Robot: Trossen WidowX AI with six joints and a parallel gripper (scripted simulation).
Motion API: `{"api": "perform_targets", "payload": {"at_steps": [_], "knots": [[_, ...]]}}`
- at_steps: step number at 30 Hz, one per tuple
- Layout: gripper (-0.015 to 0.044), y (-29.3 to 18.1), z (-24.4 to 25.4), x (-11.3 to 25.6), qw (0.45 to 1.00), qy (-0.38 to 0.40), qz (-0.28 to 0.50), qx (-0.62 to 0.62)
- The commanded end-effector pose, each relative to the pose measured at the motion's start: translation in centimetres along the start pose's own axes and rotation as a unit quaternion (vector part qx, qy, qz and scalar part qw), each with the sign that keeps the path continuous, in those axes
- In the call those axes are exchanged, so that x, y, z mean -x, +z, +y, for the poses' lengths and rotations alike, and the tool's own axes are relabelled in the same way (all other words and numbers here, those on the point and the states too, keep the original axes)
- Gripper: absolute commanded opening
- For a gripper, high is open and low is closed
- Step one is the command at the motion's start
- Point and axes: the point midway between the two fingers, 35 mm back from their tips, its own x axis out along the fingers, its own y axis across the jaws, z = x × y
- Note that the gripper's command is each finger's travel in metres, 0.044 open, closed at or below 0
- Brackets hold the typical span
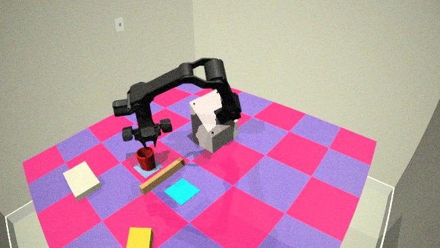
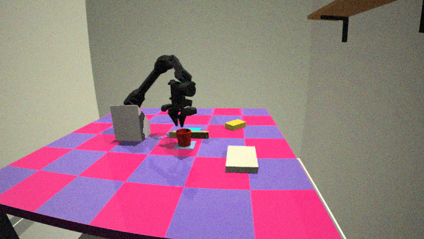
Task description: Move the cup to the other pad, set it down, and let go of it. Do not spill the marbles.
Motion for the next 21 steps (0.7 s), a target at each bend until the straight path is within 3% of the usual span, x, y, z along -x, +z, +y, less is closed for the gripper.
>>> {"api": "perform_targets", "payload": {"at_steps": [1,21], "knots": [[0.0148,-0.2,0.2,-1.0,1.0,0.004,-0.003,-0.006],[0.0148,-0.2,0.3,-4.2,1.0,0.005,-0.003,-0.006]]}}
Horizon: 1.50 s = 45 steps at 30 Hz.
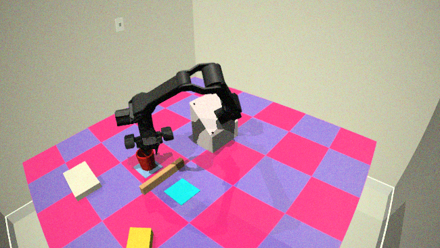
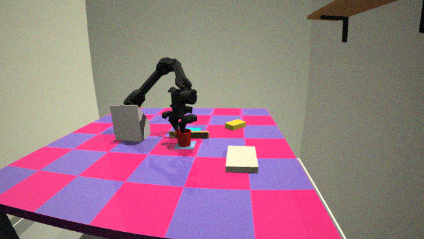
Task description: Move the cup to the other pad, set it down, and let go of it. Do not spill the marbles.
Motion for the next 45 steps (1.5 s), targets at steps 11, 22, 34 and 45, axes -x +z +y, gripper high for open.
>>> {"api": "perform_targets", "payload": {"at_steps": [11,22,34,45], "knots": [[0.0148,-0.2,0.4,-2.0,1.0,0.004,-0.003,-0.005],[0.0,-0.1,0.2,-1.8,1.0,0.003,-0.001,-0.001],[0.0,-0.1,0.1,0.4,1.0,0.003,-0.001,-0.003],[0.0,-0.6,0.7,4.2,1.0,0.004,-0.002,-0.006]]}}
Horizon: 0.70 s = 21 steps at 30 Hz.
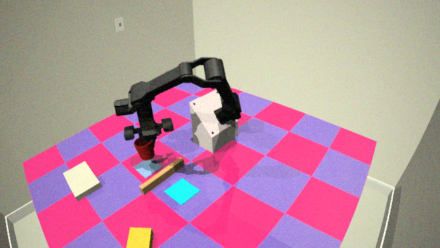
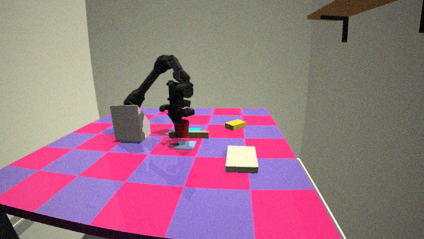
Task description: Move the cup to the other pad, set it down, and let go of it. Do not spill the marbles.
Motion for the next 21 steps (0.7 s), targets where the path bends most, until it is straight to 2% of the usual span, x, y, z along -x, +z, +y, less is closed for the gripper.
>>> {"api": "perform_targets", "payload": {"at_steps": [1,21], "knots": [[0.0,0.03,0.02,1.01,1.0,-0.004,0.002,0.006],[0.0,-0.14,0.17,0.81,1.0,-0.002,0.0,0.003]]}}
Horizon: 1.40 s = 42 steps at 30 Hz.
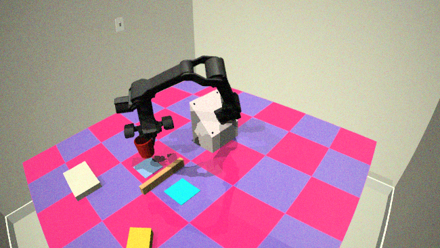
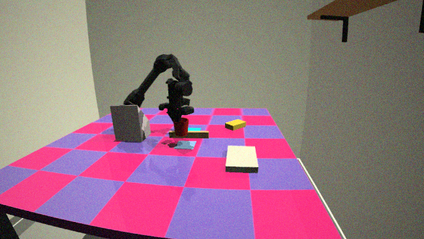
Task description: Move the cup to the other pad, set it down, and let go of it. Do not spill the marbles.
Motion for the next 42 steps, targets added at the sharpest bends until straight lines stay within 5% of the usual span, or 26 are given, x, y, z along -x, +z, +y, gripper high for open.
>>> {"api": "perform_targets", "payload": {"at_steps": [1,42], "knots": [[0.0,0.0,0.0,0.0,1.0,0.0,0.0,0.0],[0.0,7.1,3.8,0.0,1.0,-0.001,0.0,0.002]]}}
